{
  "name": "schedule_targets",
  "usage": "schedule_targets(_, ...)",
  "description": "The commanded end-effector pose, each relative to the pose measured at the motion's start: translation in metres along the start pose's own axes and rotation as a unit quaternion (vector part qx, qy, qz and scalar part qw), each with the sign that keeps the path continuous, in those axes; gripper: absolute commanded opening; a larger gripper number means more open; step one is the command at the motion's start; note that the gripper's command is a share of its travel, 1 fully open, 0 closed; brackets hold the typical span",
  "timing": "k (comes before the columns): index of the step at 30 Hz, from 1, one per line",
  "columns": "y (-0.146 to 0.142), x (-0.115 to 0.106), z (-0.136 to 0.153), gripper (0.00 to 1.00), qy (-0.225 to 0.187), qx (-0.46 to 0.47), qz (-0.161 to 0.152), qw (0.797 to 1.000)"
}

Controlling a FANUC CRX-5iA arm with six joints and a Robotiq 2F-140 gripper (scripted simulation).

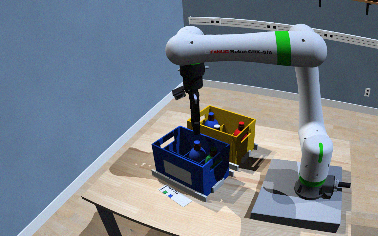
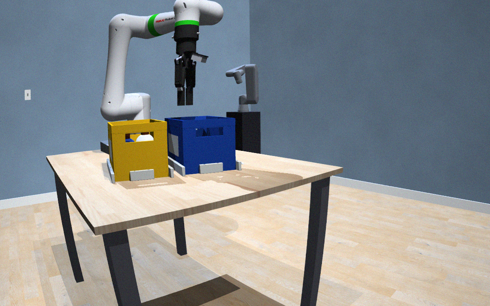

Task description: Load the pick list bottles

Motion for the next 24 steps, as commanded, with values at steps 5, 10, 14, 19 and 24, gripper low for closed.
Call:
schedule_targets(5,0.009,-0.003,0.004,0.44,0.001,0.000,0.001,1.000)
schedule_targets(10,0.033,-0.003,0.011,0.44,0.001,0.000,0.001,1.000)
schedule_targets(14,0.053,-0.003,0.017,0.44,0.001,0.000,0.001,1.000)
schedule_targets(19,0.076,-0.003,0.024,0.44,0.001,0.000,0.001,1.000)
schedule_targets(24,0.091,-0.003,0.028,0.44,0.001,0.000,0.001,1.000)
Point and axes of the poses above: the point where the finger pads meet when closed, its own x axis out along the fingers, its own y axis across the jaws, z = x × y, the point moved 8 cm from there along -x, back along the fingers, and after that the axes turned 8 degrees about x, right-handed, at the moved point
